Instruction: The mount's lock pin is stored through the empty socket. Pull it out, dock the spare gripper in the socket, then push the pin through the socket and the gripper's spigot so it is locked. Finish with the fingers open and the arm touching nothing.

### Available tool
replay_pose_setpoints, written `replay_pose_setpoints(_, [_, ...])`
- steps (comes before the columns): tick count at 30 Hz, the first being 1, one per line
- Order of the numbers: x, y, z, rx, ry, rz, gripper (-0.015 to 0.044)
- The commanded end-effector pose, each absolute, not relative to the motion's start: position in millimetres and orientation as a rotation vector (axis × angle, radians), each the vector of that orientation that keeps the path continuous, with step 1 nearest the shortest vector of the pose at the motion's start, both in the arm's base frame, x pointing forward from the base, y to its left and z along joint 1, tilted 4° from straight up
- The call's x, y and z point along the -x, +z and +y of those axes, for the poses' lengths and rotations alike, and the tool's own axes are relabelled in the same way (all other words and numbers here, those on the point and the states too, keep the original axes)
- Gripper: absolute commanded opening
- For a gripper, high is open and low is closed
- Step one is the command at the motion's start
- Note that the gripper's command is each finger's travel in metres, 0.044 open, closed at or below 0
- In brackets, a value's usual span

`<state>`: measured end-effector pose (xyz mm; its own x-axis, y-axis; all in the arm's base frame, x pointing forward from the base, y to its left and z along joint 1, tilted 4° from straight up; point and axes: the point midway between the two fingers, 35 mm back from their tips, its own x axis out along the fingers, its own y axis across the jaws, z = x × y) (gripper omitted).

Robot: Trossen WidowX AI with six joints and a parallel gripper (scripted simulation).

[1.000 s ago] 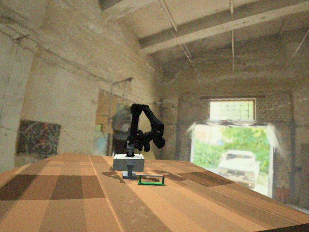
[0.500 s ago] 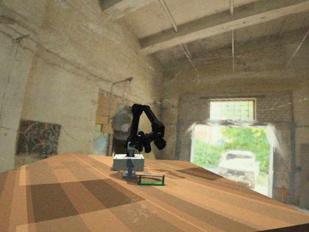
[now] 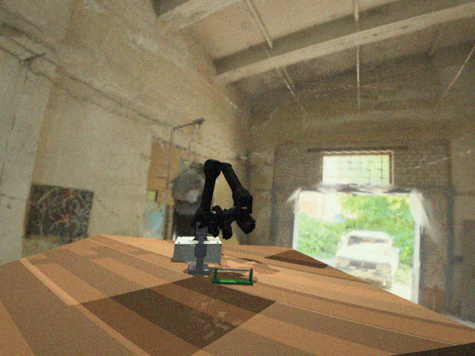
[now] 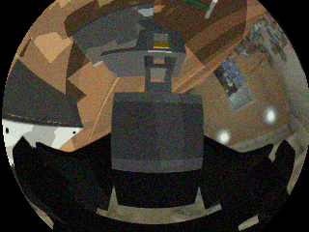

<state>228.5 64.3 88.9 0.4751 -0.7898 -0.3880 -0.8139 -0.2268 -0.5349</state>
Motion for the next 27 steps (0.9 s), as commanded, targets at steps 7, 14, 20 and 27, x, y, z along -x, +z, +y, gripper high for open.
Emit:
replay_pose_setpoints(7, [-238, 79, 66, 2.037, 0.037, 1.312, 0.0])
replay_pose_setpoints(14, [-244, 71, 67, 2.037, 0.036, 1.312, 0.0])
replay_pose_setpoints(20, [-249, 63, 67, 2.036, 0.036, 1.311, 0.0])
replay_pose_setpoints(27, [-252, 58, 68, 2.036, 0.035, 1.311, 0.0])
